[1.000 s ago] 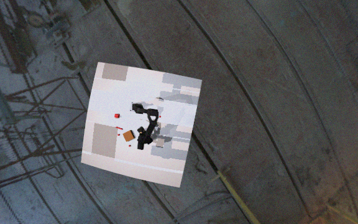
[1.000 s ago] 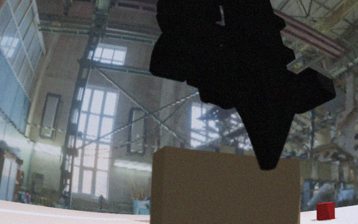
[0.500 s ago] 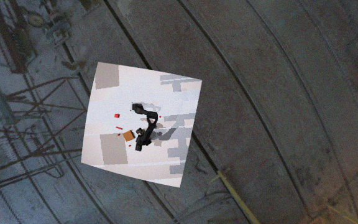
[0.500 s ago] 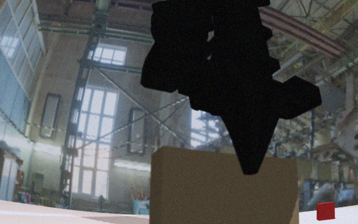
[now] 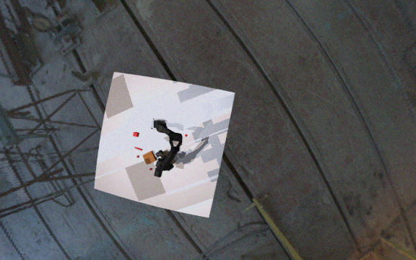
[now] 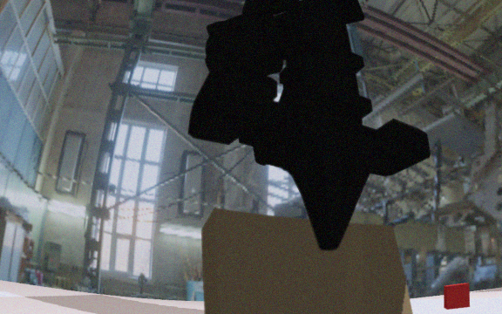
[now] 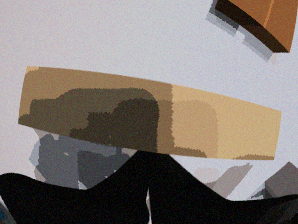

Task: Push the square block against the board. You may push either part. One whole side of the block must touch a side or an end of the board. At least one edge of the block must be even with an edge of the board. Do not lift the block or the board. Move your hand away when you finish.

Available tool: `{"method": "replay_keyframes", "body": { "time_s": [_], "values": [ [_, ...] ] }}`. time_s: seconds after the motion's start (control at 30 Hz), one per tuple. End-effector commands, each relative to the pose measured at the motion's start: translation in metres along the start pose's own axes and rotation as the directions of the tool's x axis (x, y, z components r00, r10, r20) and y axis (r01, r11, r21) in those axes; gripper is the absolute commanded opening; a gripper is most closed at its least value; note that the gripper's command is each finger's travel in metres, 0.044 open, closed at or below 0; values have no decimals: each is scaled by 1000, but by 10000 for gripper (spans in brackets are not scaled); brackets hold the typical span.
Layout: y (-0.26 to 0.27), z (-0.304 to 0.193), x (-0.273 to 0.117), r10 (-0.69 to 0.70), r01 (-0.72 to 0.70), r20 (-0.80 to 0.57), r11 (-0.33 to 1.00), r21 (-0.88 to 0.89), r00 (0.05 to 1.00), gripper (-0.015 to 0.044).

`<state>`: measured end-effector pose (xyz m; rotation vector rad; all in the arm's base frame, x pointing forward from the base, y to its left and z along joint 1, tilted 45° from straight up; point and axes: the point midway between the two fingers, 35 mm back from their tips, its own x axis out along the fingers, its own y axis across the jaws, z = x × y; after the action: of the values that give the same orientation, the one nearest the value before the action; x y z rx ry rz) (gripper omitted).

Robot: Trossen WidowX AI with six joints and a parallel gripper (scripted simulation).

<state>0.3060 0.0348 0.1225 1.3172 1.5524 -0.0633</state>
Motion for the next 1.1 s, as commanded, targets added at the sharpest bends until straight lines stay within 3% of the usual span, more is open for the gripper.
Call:
{"method": "replay_keyframes", "body": {
  "time_s": [0.0,0.33,1.07],
  "values": [
    [0,7,1,1,-1,-2,1000,-7,1000,0],
    [-1,17,1,1,-1,-2,1000,-7,1000,0],
    [0,-18,1,1,-1,-3,1000,-6,1000,0]
  ]
}}
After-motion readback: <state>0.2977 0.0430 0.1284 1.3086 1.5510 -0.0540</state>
